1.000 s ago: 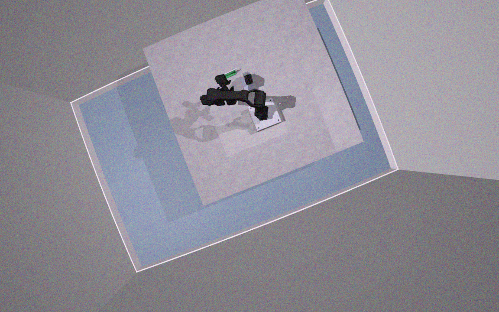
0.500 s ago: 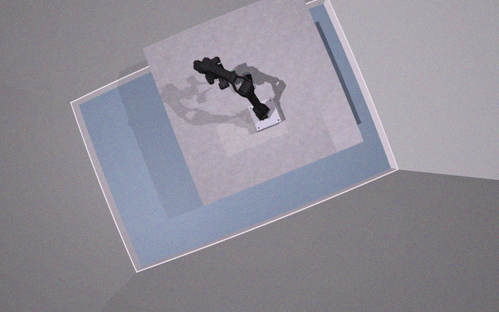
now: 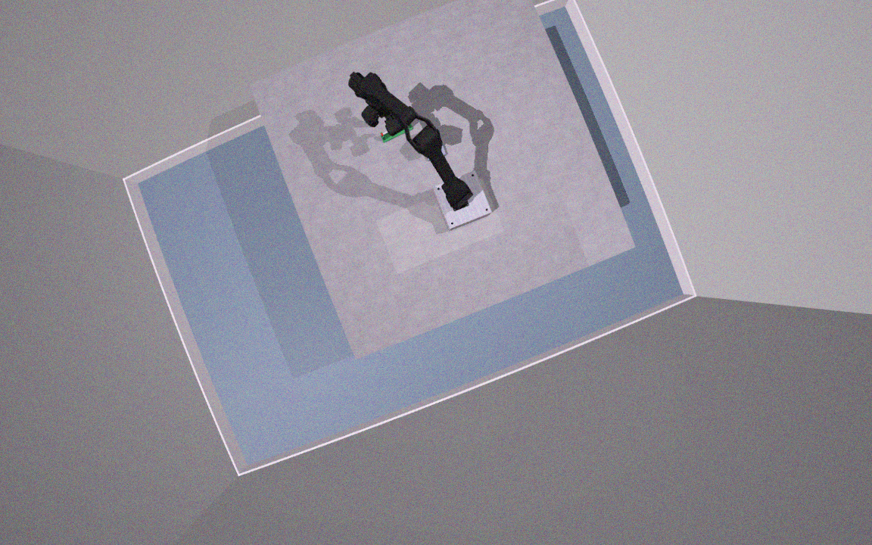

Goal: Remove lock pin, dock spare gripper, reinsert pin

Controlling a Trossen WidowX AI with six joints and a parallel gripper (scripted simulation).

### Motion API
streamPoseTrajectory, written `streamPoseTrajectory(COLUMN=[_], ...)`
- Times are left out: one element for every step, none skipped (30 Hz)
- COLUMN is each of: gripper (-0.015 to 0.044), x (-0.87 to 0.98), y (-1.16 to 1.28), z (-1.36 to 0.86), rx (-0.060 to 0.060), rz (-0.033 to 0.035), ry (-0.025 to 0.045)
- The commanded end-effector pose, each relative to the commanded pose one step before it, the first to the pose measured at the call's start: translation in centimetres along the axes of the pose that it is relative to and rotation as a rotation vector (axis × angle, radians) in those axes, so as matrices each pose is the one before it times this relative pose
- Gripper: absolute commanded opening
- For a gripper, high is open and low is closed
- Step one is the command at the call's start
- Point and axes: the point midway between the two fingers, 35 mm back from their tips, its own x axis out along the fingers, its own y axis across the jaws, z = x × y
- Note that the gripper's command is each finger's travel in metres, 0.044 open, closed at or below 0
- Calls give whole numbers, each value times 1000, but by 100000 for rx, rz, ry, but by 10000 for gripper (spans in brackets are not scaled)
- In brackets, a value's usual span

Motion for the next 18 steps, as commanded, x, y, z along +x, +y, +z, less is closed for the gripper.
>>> streamPoseTrajectory(gripper=[180,180,180,180,180,180,180,180,180,180,180,180,180,180,180,180,180,180], x=[1216,560,674,663,666,666,665,663,662,533,322,109,26,51,75,101,126,148], y=[-234,-58,-57,-1,13,28,43,58,72,9,9,4,-2,-5,-7,-9,-11,-13], z=[338,166,195,183,179,173,168,162,156,145,86,29,8,15,23,30,38,44], rx=[-661,1,1,0,0,-1,-1,-2,-2,-1,0,0,0,0,0,0,0,0], rz=[607,-5,-4,0,2,3,4,6,7,1,1,0,0,0,0,-1,-1,-1], ry=[-659,-1,-1,0,0,1,1,2,2,0,0,0,0,0,0,0,0,0])
